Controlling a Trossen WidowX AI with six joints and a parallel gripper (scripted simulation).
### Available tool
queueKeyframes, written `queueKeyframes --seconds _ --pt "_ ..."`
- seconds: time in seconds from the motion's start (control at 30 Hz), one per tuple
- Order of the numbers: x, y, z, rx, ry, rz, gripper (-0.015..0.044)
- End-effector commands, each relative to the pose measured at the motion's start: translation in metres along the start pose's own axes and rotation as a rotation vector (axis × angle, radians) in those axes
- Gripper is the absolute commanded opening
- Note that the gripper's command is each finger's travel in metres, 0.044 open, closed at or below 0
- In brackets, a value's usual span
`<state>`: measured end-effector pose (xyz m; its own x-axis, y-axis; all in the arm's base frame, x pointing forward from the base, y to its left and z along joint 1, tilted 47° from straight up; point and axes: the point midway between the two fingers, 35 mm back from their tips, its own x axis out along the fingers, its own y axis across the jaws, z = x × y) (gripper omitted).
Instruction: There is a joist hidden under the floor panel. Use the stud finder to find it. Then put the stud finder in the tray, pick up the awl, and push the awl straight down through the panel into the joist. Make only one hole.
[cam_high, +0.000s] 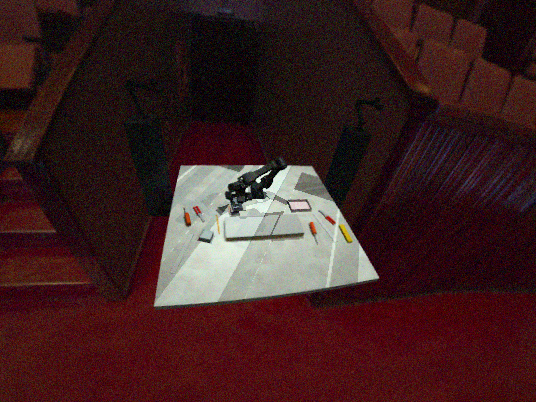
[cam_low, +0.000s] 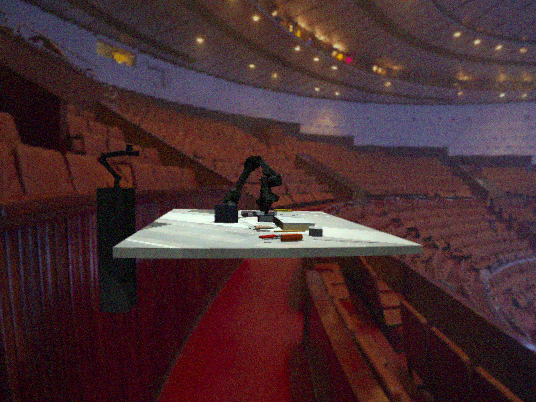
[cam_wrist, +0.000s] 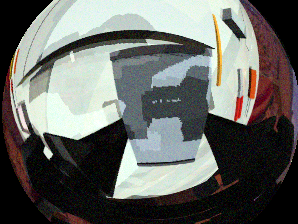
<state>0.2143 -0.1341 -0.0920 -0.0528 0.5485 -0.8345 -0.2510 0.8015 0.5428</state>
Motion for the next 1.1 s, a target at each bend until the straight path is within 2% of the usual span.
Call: queueKeyframes --seconds 0.0,1.07 --pt "0.0004 0.0014 -0.0009 0.005 0.005 -0.018 0.0000" --pt "0.0028 0.0061 -0.0009 0.015 0.017 -0.173 0.0000"
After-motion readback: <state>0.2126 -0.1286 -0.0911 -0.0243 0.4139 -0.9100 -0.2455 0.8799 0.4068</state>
